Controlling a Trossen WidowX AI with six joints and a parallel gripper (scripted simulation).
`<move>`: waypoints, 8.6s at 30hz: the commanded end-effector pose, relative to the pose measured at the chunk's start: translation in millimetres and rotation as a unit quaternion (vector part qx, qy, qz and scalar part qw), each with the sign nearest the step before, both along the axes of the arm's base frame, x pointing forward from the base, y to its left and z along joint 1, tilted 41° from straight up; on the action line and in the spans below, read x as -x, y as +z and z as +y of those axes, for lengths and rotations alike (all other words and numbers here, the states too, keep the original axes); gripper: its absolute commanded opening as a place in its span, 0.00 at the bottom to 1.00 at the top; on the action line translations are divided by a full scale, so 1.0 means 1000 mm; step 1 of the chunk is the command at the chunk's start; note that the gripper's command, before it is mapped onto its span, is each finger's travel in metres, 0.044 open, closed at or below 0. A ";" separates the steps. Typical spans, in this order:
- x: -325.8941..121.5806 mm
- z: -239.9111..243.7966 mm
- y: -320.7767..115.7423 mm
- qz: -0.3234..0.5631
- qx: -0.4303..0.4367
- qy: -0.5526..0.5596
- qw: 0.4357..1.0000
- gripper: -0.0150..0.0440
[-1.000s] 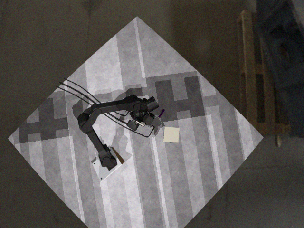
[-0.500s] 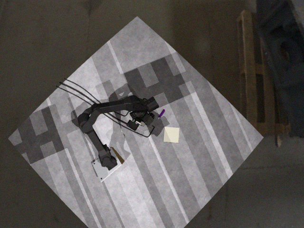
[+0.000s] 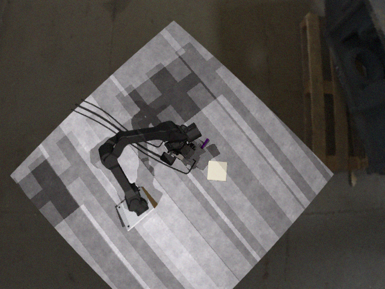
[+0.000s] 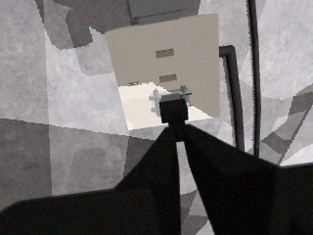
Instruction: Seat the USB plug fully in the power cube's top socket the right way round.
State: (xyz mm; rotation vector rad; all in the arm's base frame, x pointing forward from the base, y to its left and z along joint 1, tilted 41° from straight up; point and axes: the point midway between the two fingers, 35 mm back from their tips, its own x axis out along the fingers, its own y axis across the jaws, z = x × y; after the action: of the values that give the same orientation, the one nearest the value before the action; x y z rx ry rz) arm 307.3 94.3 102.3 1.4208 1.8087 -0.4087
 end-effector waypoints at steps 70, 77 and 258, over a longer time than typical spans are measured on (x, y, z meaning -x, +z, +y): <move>0.003 0.009 -0.004 0.008 -0.029 0.009 0.999 0.25; 0.003 0.010 -0.005 0.008 -0.031 0.010 0.999 0.25; 0.005 0.023 -0.020 0.008 -0.032 0.010 0.999 0.25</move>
State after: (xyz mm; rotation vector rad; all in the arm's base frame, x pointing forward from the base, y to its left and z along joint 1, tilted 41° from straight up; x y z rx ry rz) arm 303.6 115.3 83.8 1.4467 1.8555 -0.3580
